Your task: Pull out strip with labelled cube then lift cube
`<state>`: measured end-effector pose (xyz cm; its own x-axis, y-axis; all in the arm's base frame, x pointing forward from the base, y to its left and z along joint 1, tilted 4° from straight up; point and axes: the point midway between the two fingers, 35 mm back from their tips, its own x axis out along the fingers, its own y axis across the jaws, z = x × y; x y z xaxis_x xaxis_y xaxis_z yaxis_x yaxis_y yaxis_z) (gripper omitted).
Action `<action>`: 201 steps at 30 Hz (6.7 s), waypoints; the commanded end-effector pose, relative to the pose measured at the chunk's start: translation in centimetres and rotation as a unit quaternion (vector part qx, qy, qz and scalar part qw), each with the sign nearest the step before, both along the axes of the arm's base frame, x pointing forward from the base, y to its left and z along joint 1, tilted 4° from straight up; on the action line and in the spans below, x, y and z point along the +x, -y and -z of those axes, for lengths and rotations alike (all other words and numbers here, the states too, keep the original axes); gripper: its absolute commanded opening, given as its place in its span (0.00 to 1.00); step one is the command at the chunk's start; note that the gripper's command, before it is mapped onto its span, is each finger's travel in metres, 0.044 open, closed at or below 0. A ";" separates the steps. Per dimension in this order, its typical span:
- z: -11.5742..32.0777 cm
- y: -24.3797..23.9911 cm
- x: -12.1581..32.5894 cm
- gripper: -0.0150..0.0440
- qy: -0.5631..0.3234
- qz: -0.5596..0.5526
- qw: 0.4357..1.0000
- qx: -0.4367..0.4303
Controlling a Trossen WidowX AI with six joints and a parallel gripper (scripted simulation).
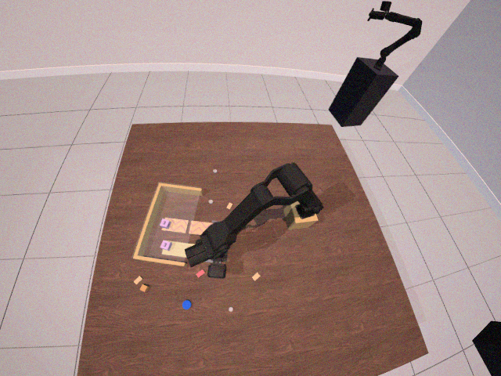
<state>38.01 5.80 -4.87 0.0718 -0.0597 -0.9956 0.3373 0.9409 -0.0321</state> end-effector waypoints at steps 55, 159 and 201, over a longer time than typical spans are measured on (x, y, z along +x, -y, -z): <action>1.2 -3.2 -8.8 0.25 -0.016 -0.001 1.000 0.002; -3.9 -3.1 -8.2 0.92 -0.009 0.112 0.994 0.009; -6.8 2.7 5.8 1.00 -0.003 0.112 0.994 0.007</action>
<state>42.68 3.42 1.89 0.0521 -0.0616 -0.9967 0.5428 0.8395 -0.0235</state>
